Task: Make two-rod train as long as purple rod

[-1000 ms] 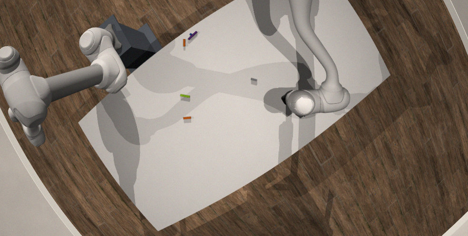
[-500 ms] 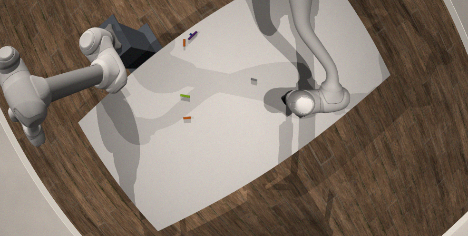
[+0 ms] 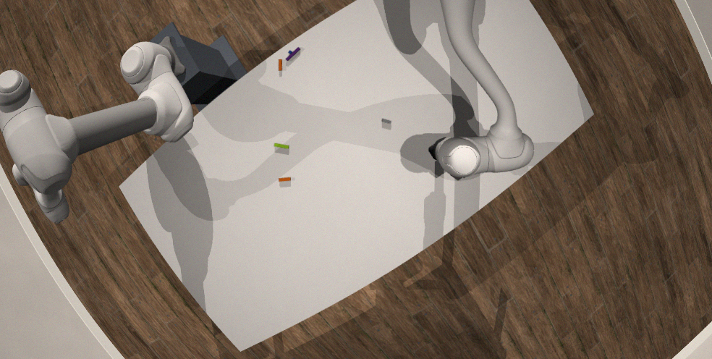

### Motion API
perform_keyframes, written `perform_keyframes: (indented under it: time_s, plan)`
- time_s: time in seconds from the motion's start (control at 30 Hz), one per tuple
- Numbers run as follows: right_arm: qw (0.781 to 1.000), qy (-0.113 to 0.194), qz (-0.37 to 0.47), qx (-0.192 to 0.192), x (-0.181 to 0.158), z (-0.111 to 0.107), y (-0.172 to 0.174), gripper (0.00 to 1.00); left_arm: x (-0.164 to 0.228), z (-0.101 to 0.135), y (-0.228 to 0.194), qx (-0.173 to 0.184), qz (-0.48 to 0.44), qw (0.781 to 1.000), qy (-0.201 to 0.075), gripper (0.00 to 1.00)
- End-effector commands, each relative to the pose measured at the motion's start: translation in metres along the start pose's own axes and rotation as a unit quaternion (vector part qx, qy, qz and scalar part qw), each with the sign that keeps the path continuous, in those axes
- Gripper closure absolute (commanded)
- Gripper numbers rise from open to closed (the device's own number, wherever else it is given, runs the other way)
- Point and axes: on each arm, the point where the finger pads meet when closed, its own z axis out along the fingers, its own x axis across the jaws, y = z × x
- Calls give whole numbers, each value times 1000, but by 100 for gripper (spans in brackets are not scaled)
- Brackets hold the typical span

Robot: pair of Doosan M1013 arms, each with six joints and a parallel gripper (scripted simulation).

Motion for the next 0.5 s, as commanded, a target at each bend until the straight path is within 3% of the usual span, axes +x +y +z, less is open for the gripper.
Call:
perform_keyframes:
  time_s: [0.0,0.27,0.47]
  plan:
    - [1000,-3,-2,3,-4,0,-4,0,0,-27,-1,2,1,1000,3,76]
    - [1000,-3,-2,3,-4,0,-4,0,0,-82,-1,2,1,1000,3,76]
    - [1000,-3,-2,3,-4,0,-4,0,0,-92,-1,2,1,1000,3,76]
